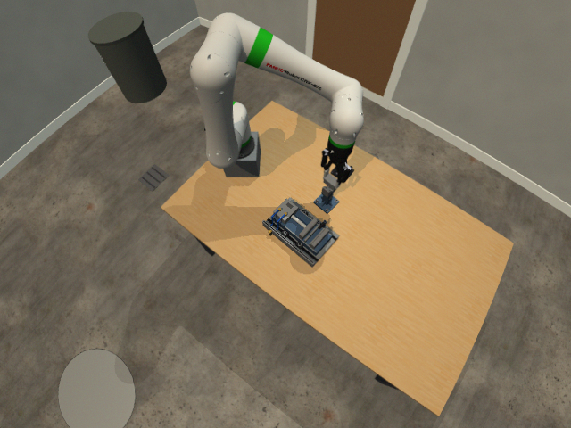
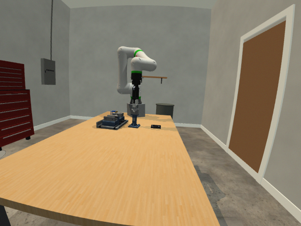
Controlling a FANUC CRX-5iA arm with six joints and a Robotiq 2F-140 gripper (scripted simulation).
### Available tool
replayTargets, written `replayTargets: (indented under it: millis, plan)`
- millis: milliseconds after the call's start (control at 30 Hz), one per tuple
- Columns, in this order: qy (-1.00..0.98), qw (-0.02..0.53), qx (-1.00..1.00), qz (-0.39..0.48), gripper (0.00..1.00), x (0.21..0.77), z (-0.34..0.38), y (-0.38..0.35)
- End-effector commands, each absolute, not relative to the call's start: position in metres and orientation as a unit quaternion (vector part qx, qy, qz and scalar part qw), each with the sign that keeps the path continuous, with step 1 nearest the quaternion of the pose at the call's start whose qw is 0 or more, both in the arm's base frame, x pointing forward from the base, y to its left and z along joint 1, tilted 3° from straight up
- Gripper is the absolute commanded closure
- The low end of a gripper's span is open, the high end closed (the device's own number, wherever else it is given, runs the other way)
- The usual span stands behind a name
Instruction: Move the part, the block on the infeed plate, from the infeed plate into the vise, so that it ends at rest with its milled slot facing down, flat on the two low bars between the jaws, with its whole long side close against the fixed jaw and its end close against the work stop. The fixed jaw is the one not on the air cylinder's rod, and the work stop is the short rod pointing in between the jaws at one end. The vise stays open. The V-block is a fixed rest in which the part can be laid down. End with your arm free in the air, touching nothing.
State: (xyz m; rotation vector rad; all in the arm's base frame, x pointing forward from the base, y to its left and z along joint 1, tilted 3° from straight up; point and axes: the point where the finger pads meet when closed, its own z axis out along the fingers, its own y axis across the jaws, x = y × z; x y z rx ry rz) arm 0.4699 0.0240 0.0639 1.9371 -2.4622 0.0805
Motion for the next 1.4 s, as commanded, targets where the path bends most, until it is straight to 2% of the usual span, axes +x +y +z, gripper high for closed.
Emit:
replayTargets:
  millis: [0,1367]
  plan:
    - [-0.786,0.004,0.618,0.026,1.0,0.47,0.064,0.024]
    - [-0.786,0.004,0.618,0.026,1.0,0.47,0.076,0.025]
